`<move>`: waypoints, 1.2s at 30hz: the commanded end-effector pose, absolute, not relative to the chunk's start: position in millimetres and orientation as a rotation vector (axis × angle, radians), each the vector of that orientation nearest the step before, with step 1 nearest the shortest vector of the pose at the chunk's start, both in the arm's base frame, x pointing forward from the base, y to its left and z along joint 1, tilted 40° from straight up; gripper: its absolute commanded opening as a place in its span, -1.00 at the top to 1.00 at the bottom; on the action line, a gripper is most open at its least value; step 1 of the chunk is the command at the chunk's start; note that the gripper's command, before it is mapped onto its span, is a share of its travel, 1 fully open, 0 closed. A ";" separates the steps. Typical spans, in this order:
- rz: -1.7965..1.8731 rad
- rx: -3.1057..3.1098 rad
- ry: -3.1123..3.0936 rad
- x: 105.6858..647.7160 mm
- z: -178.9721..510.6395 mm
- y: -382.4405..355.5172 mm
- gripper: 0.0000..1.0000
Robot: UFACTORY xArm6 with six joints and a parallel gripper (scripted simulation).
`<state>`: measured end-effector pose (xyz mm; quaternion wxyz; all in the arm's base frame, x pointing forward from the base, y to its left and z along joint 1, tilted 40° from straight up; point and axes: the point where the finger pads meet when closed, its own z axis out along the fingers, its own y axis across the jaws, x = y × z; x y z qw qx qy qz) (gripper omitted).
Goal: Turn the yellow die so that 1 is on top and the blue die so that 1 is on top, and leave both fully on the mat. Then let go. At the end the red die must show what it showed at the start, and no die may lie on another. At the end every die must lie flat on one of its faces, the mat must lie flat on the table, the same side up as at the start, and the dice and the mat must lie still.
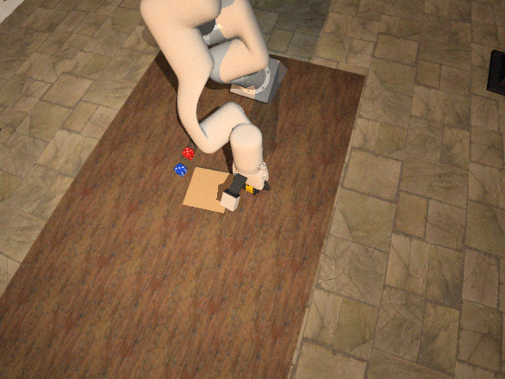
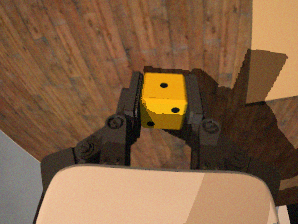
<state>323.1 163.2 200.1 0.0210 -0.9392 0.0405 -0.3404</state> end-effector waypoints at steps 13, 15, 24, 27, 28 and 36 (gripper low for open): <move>-1.056 -2.911 0.125 267.5 268.1 162.1 0.47; -1.056 -2.911 0.125 266.6 269.3 162.1 0.47; -1.056 -2.911 0.125 266.5 269.3 162.1 0.47; -1.055 -2.909 0.133 269.4 268.2 161.9 0.47; -1.055 -2.907 0.139 272.1 267.2 161.6 0.47; -1.061 -2.898 0.161 280.6 264.0 160.4 0.47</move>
